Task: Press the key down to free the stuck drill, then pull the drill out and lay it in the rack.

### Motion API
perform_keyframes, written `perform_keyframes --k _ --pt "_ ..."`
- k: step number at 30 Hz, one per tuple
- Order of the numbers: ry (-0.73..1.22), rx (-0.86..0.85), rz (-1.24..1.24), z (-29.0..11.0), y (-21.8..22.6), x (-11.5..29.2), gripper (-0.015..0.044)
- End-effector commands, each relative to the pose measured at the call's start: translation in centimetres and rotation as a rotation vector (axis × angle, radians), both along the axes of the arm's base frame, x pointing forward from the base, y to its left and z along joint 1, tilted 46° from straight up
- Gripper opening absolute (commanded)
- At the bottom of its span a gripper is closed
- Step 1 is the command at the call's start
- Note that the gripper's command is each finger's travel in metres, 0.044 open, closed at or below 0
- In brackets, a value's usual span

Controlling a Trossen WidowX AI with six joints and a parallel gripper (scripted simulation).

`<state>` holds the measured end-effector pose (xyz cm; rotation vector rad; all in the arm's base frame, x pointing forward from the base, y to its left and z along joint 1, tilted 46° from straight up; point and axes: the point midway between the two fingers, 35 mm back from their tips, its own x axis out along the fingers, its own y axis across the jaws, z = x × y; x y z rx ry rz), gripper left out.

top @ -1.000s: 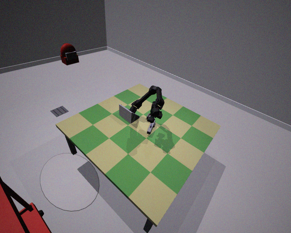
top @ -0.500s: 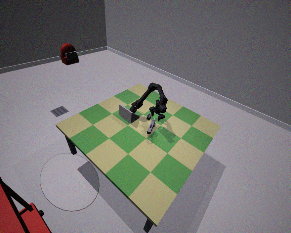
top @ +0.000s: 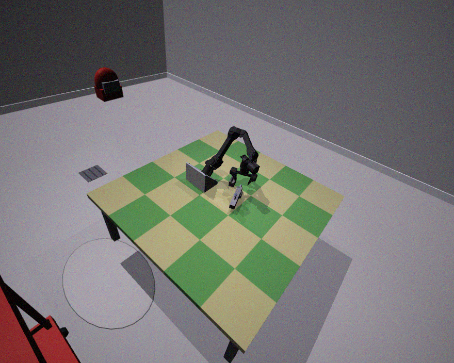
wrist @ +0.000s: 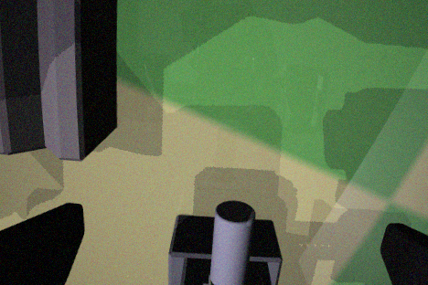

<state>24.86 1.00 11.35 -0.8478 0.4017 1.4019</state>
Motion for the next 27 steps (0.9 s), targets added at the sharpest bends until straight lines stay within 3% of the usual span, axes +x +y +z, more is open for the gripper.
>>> perform_keyframes --k 1,27 --pt "-0.01 0.001 0.005 0.0 0.0 0.0 0.044" --pt "-0.01 0.001 0.005 -3.1 1.7 1.0 0.044"
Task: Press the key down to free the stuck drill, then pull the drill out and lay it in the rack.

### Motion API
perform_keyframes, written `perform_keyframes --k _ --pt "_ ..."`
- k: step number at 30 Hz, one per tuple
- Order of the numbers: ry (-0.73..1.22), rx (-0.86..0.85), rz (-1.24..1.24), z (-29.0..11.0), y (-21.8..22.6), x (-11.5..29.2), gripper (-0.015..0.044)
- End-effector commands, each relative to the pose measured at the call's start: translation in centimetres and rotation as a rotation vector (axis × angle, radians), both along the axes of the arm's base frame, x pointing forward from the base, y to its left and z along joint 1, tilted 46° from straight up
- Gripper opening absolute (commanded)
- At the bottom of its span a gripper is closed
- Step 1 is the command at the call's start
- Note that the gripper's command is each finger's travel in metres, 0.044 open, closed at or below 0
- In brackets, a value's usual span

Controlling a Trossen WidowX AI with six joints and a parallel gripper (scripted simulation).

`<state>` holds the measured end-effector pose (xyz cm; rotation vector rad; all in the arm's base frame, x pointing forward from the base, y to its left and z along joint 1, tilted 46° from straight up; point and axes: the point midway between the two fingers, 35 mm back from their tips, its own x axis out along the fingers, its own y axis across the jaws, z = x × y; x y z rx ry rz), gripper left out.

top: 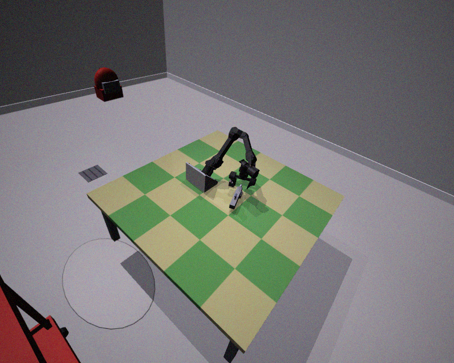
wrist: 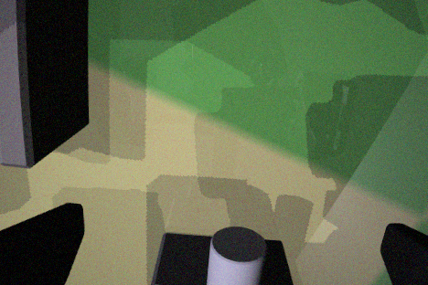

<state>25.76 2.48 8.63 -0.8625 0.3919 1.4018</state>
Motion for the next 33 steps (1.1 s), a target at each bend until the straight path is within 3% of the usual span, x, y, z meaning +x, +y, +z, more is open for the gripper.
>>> perform_keyframes --k 1,11,26,33 --pt "0.003 0.005 -0.003 -0.5 0.3 0.1 0.044" --pt "0.002 0.007 -0.002 -1.7 1.1 0.3 0.044" --pt "0.0 0.002 0.0 -1.4 0.9 0.3 0.0046" --pt "0.0 0.002 0.0 -1.4 0.9 0.3 0.0"
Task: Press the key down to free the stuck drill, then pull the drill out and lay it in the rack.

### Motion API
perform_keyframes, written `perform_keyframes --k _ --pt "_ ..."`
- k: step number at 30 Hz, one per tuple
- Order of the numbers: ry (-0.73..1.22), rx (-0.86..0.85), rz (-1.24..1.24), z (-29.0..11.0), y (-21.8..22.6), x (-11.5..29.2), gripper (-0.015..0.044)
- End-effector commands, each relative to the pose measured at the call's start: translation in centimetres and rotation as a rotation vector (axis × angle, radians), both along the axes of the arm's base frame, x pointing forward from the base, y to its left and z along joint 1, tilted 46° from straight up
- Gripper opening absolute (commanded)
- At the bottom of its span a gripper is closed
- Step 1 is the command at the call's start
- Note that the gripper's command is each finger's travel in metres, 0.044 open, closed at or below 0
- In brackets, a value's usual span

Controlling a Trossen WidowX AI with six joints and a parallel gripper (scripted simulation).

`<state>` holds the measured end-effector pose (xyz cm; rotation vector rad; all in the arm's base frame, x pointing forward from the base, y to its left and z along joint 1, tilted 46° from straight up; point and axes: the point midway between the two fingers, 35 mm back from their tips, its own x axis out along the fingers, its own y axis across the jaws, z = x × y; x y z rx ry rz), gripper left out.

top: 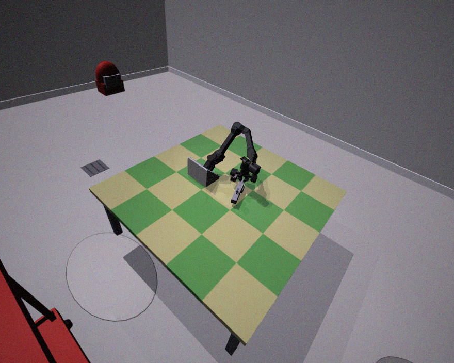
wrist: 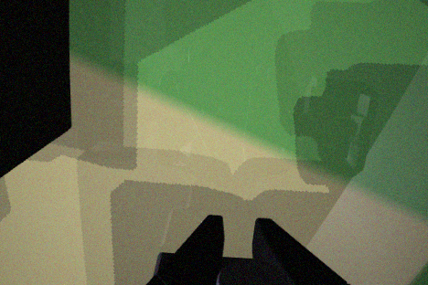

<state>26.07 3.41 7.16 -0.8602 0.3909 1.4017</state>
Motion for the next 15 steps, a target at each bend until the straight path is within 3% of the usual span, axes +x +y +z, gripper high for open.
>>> perform_keyframes --k 1,15 --pt "0.0 0.001 0.0 0.1 0.0 0.0 0.0" --pt "0.002 0.005 -0.002 1.3 1.2 -0.5 0.0"
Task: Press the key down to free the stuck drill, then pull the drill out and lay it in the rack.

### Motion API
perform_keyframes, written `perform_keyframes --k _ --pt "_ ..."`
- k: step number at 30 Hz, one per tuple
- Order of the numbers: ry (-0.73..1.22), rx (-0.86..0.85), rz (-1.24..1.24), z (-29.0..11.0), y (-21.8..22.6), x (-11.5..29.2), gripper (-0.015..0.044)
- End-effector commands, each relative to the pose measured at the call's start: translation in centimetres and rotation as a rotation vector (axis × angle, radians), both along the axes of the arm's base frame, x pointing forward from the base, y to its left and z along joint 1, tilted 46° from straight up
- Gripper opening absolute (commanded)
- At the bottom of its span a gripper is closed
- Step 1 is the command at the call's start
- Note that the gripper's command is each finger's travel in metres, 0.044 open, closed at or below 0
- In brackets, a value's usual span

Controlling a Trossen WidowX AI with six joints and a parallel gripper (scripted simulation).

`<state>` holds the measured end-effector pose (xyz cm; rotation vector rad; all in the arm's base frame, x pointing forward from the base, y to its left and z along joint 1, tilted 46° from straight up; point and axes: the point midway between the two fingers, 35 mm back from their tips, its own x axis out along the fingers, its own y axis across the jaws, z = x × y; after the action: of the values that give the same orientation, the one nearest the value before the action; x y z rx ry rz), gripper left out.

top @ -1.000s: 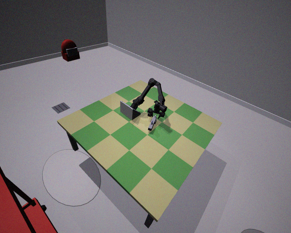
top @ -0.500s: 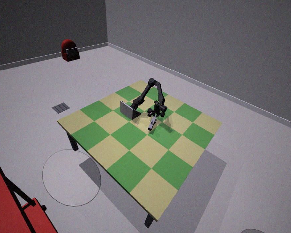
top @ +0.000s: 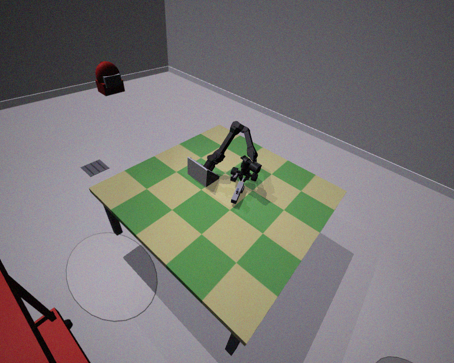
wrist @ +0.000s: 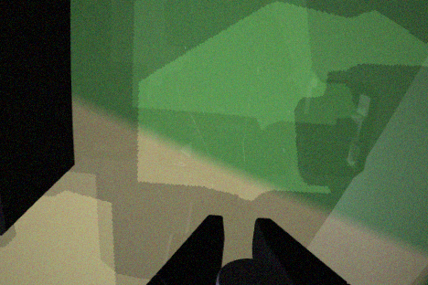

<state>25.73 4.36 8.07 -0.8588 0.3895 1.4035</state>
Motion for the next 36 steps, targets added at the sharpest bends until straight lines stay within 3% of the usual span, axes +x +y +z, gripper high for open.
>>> perform_keyframes --k 1,18,34,36 --pt "0.001 0.004 -0.003 0.5 0.4 -0.2 0.0" --pt "0.001 0.005 -0.003 2.2 2.0 -0.8 0.0" --pt "0.001 0.004 -0.003 1.5 1.6 -0.6 0.042" --pt "0.001 0.004 -0.003 1.4 1.6 -0.5 0.044"
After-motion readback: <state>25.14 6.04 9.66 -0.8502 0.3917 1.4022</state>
